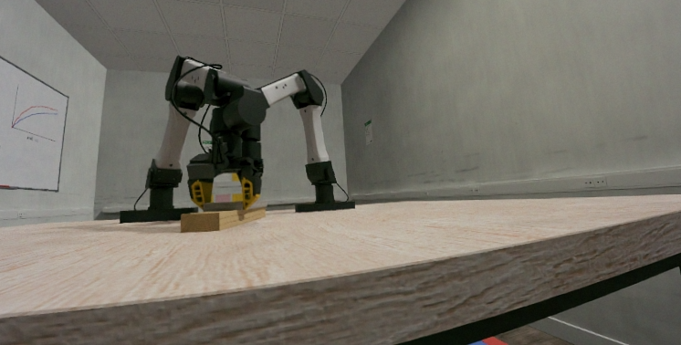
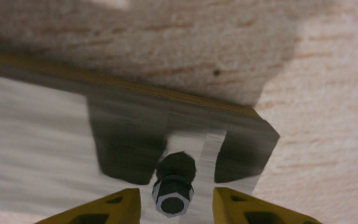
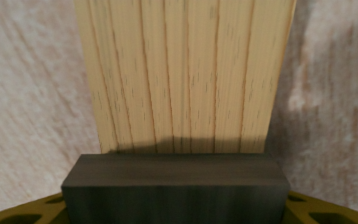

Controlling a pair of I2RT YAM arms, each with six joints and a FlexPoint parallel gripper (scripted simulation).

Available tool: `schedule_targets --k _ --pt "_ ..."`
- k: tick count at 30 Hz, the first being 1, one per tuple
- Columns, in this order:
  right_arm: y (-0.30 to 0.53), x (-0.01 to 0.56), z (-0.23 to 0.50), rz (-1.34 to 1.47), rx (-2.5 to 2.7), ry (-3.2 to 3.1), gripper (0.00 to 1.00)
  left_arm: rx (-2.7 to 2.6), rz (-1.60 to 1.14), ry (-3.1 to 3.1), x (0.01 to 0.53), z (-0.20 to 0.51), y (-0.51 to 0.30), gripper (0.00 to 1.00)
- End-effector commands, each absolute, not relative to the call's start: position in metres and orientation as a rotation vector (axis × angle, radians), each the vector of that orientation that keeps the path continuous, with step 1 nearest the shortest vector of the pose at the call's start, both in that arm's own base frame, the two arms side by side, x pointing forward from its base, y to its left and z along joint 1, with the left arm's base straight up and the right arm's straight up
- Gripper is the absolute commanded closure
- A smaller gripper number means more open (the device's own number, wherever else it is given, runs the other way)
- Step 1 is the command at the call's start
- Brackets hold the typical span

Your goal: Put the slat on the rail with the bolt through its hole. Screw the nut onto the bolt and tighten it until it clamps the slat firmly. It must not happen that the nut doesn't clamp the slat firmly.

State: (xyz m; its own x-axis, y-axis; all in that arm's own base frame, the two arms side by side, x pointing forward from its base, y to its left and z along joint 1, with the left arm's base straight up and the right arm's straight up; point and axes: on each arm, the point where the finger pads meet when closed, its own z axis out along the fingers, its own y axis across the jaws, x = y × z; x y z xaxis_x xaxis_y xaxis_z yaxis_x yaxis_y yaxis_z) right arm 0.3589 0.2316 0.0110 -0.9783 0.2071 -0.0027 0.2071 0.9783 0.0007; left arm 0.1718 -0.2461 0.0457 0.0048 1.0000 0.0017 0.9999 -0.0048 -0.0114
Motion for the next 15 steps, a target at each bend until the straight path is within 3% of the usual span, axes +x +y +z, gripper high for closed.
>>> schedule_targets --k 1,15 --pt "0.2333 0.3629 0.018 0.021 0.328 3.103 0.33 -1.821 0.009 -2.592 0.1765 0.0608 -0.2506 0.64" --pt "0.2333 0.3629 0.018 0.021 0.328 3.103 0.33 -0.691 0.022 -3.087 0.1762 0.062 -0.2504 0.64"
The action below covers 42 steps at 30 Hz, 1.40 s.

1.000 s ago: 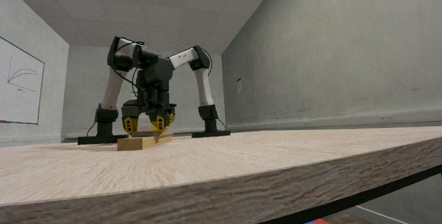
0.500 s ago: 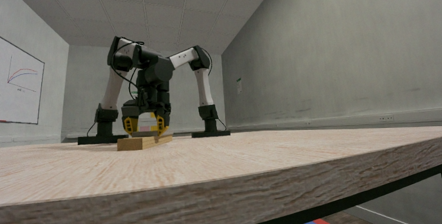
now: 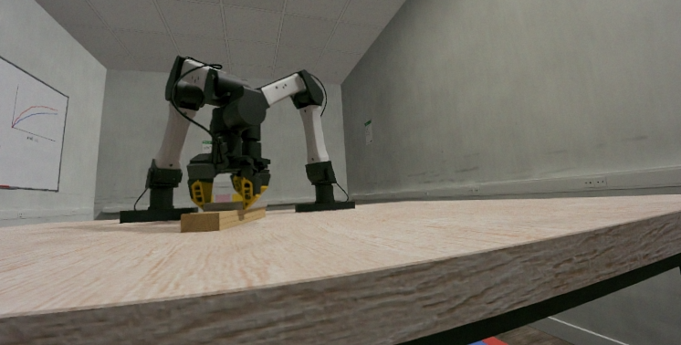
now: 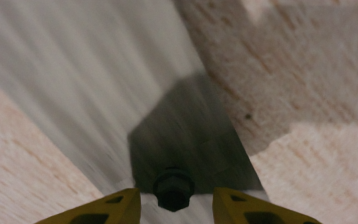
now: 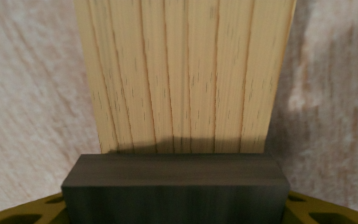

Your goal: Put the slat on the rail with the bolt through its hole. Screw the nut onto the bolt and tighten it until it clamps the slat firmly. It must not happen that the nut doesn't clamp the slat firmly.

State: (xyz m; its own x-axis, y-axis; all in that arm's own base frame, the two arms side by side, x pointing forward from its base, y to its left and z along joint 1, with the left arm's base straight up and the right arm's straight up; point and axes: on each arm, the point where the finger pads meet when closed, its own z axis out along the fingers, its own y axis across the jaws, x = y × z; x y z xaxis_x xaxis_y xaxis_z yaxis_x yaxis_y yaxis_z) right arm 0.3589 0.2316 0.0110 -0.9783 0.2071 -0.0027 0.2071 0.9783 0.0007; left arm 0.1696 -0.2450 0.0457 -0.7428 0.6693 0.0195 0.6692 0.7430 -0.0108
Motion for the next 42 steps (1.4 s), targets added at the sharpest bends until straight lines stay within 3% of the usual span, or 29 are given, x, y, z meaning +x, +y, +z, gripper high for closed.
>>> schedule_targets --k 1,13,42 --pt "0.2333 0.3629 0.018 0.021 0.328 3.103 0.33 -0.602 0.023 -3.103 0.1762 0.0621 -0.2504 0.64" --pt "0.2333 0.3629 0.018 0.021 0.328 3.103 0.33 0.445 0.034 -3.132 0.1759 0.063 -0.2502 0.64" --pt "0.2333 0.3629 0.018 0.021 0.328 3.103 0.33 0.44 0.035 -3.13 0.175 0.0594 -0.2496 0.64"
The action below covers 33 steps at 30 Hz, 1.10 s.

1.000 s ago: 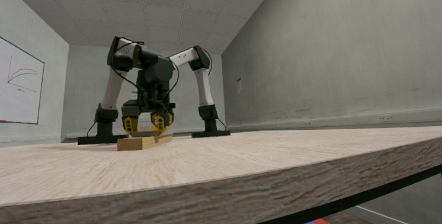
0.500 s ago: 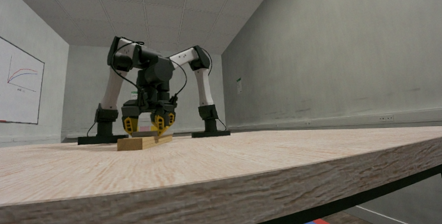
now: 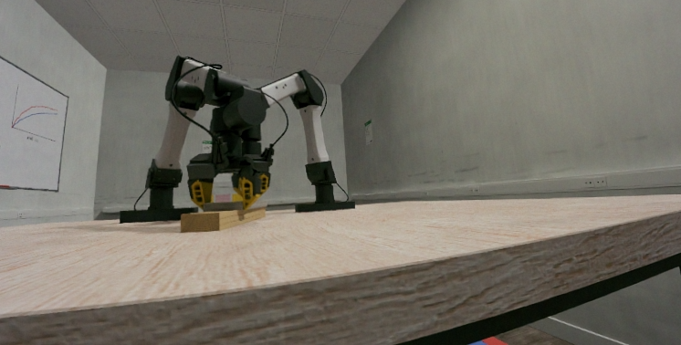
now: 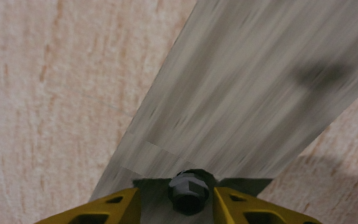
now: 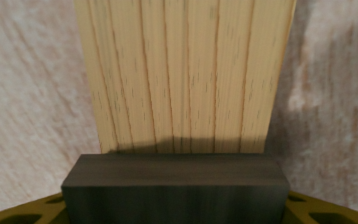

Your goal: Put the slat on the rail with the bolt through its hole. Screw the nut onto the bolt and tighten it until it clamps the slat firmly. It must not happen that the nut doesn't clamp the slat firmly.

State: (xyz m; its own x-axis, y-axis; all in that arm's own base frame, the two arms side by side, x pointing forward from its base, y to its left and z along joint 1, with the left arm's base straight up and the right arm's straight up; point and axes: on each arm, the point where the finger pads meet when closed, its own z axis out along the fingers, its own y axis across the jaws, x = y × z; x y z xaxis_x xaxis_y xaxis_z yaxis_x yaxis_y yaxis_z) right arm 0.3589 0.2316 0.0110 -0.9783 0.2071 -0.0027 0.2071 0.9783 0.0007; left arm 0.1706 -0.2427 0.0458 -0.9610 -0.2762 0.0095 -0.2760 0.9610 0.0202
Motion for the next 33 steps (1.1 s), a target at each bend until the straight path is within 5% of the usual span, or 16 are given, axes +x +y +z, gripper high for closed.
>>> schedule_targets --k 1,33 --pt "0.233 0.363 0.018 0.021 0.328 3.103 0.33 0.44 0.035 -3.13 0.175 0.059 -0.25 0.64" --pt "0.233 0.363 0.018 0.021 0.328 3.103 0.33 0.438 0.011 -3.122 0.174 0.047 -0.249 0.64"
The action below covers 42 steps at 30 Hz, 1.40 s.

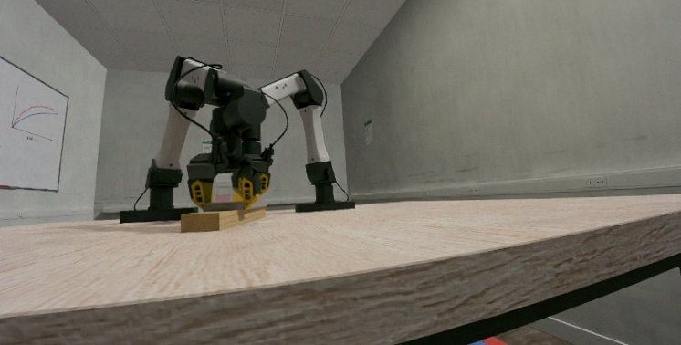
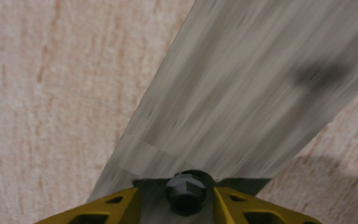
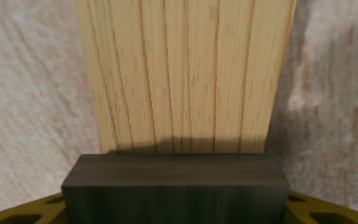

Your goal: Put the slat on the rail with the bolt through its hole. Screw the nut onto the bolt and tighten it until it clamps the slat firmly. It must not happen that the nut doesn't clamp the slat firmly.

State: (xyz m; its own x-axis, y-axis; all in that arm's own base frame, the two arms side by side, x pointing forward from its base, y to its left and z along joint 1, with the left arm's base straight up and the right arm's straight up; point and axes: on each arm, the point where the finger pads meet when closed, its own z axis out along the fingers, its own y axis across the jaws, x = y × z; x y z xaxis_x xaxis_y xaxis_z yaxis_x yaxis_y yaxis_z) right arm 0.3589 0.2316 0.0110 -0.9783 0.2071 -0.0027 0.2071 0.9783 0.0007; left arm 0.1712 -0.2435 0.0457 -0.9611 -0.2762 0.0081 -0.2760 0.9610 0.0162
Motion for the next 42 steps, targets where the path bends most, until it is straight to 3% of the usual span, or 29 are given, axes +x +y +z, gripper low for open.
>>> schedule_targets --k 1,27,42 --pt "0.2333 0.3629 0.018 0.021 0.328 3.103 0.33 0.438 0.011 -3.122 0.1745 0.0462 -0.2492 0.64" --pt "0.2333 0.3629 0.018 0.021 0.328 3.103 0.33 0.437 0.012 -3.121 0.1744 0.0403 -0.2493 0.64" --pt "0.2333 0.3629 0.018 0.021 0.328 3.103 0.33 0.444 0.033 -3.12 0.1772 0.0493 -0.2503 0.82"
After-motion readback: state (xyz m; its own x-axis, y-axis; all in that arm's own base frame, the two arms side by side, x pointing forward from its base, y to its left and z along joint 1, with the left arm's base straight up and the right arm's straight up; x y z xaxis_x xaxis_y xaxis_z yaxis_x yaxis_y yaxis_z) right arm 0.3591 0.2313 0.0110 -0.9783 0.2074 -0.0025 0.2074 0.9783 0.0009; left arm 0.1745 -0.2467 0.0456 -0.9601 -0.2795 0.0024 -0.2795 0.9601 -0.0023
